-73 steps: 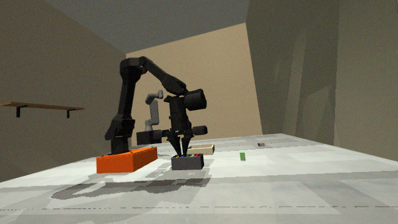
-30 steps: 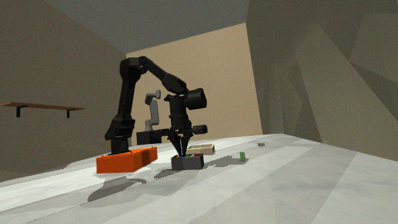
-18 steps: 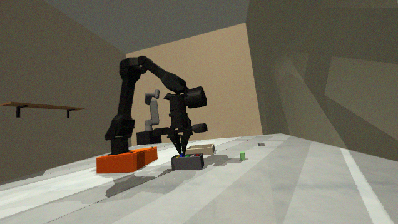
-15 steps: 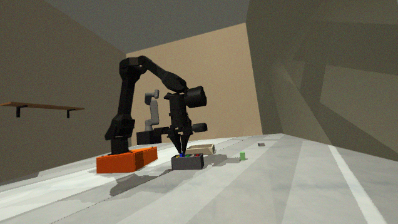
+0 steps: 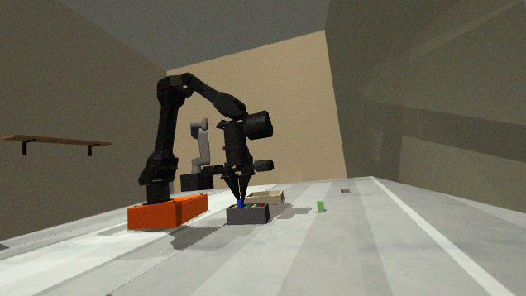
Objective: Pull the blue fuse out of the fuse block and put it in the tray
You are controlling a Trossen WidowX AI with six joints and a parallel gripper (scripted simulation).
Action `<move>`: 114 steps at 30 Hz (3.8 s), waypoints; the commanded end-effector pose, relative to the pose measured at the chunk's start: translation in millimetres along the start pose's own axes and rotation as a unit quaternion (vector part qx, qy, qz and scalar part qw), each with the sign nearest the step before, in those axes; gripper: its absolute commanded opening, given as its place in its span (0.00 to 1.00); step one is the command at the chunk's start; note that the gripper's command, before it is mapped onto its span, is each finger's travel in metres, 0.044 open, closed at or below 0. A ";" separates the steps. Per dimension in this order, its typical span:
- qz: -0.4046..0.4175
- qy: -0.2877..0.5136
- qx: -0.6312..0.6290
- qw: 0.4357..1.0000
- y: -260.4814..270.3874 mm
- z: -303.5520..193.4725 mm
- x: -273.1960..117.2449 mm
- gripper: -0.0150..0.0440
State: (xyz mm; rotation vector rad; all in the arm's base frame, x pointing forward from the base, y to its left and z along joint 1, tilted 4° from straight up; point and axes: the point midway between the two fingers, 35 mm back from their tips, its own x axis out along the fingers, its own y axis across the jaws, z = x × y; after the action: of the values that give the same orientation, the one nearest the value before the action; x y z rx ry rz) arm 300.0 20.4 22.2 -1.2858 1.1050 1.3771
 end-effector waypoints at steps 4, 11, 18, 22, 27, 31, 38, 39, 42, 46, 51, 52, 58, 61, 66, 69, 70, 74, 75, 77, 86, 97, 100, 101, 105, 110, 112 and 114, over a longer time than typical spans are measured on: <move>-0.003 0.001 0.000 1.000 -0.2 -0.4 -6.4 0.25; -0.003 0.001 0.000 1.000 -0.2 -0.4 -9.8 0.25; -0.003 0.002 0.001 1.000 -0.1 -0.4 -13.3 0.25; -0.003 0.002 0.001 1.000 0.0 -0.4 -15.3 0.25; -0.002 0.002 0.001 1.000 0.2 -0.4 -17.8 0.25; -0.002 0.002 0.001 1.000 0.3 -0.3 -19.7 0.25; -0.002 0.002 0.001 1.000 0.3 -0.3 -23.4 0.25; -0.002 0.002 0.001 1.000 0.2 -0.3 -25.0 0.25; -0.002 0.002 0.001 1.000 0.2 -0.3 -29.9 0.25; -0.002 0.002 0.001 1.000 0.2 -0.3 -36.5 0.25; -0.002 0.002 0.001 1.000 0.4 -0.3 -42.3 0.25; -0.002 0.002 0.001 1.000 0.4 -0.3 -42.3 0.25; -0.003 0.002 0.001 1.000 -1.1 3.1 -42.5 0.25; -0.003 0.001 0.001 1.000 -7.0 17.9 -43.1 0.25; -0.004 0.001 0.001 1.000 -15.4 45.2 -44.0 0.25; -0.004 0.000 0.001 1.000 -19.3 62.3 -44.4 0.25; -0.004 0.000 0.001 1.000 -20.4 68.1 -44.6 0.25; -0.005 -0.002 0.001 1.000 -23.6 91.7 -45.0 0.25; -0.005 -0.002 0.001 1.000 -24.2 97.7 -45.1 0.25; -0.005 -0.002 0.001 1.000 -24.9 109.8 -45.2 0.25; -0.004 -0.006 0.001 1.000 -22.3 165.4 -45.4 0.25; -0.003 -0.009 0.001 1.000 -12.5 212.3 -45.1 0.25; -0.003 -0.009 0.001 1.000 -12.6 212.4 -44.0 0.25; -0.003 -0.009 0.001 1.000 -12.6 212.5 -42.7 0.25; -0.003 -0.009 0.001 1.000 -12.9 212.7 -36.2 0.25; -0.003 -0.009 0.001 1.000 -13.1 212.9 -28.1 0.25; -0.003 -0.009 0.001 1.000 -13.2 213.0 -24.9 0.25; -0.003 -0.009 0.001 1.000 -13.1 213.0 -21.7 0.25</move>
State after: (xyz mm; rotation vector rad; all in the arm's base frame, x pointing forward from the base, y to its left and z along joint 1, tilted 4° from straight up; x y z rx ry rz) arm 278.5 230.8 65.5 -1.2778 1.0730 1.3767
